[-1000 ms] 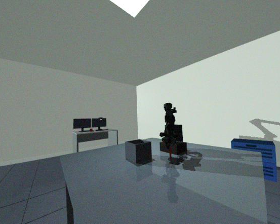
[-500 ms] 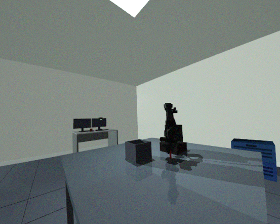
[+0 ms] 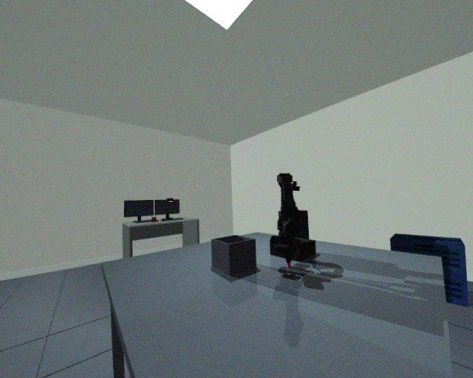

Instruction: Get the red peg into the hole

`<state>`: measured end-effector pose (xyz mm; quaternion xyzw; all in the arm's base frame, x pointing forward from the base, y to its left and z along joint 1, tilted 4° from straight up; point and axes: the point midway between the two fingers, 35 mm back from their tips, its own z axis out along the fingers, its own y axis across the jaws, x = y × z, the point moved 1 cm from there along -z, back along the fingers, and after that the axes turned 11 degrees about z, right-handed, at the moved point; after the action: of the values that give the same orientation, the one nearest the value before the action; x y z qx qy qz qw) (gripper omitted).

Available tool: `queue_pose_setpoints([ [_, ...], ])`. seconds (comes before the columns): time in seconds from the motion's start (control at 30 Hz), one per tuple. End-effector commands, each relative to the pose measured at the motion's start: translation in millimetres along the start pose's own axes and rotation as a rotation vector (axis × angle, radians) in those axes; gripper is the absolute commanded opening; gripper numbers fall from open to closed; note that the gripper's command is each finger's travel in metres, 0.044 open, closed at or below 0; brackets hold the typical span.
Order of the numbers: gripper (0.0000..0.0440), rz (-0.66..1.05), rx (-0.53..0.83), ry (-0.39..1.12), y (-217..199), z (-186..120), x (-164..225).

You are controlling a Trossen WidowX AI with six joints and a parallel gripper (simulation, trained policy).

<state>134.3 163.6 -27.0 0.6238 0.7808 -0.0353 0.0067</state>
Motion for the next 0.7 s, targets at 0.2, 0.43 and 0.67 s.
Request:
queue_pose_setpoints([
  [0.2, 0.0000, 0.014, -0.036, 0.047, 12.6, -14.0, 10.6],
  [0.43, 0.0000, 0.023, -0.072, 0.087, 22.6, -29.3, 18.3],
  [0.67, 0.0000, 0.022, -0.117, 0.127, 34.7, -48.6, 25.1],
])
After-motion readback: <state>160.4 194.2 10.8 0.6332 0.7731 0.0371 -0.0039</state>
